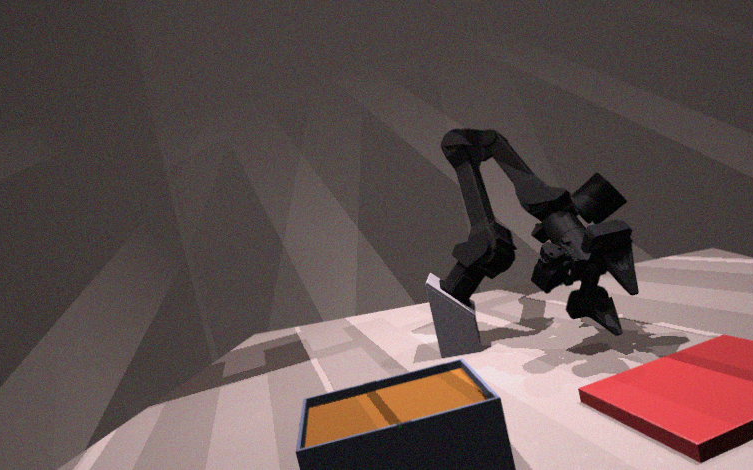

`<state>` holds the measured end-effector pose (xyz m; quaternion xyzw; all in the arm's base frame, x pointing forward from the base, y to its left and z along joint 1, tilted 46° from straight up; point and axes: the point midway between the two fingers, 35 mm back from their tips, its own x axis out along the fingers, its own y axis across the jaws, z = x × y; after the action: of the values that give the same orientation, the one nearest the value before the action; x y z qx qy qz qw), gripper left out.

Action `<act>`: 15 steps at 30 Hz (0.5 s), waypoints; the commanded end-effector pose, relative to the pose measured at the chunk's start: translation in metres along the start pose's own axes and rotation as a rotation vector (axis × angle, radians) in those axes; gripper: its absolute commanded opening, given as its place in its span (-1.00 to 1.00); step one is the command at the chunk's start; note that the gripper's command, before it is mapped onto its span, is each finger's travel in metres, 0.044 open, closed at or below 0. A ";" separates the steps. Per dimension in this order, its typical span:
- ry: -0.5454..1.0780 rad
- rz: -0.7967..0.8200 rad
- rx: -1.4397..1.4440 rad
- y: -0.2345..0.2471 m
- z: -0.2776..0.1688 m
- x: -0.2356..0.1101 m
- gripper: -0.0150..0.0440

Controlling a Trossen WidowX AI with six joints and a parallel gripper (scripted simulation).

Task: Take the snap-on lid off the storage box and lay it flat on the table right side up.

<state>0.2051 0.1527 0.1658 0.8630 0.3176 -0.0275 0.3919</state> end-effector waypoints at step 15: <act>0.008 0.003 -0.002 0.020 -0.003 -0.031 1.00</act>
<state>0.1941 0.1324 0.1852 0.8638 0.3167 -0.0261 0.3910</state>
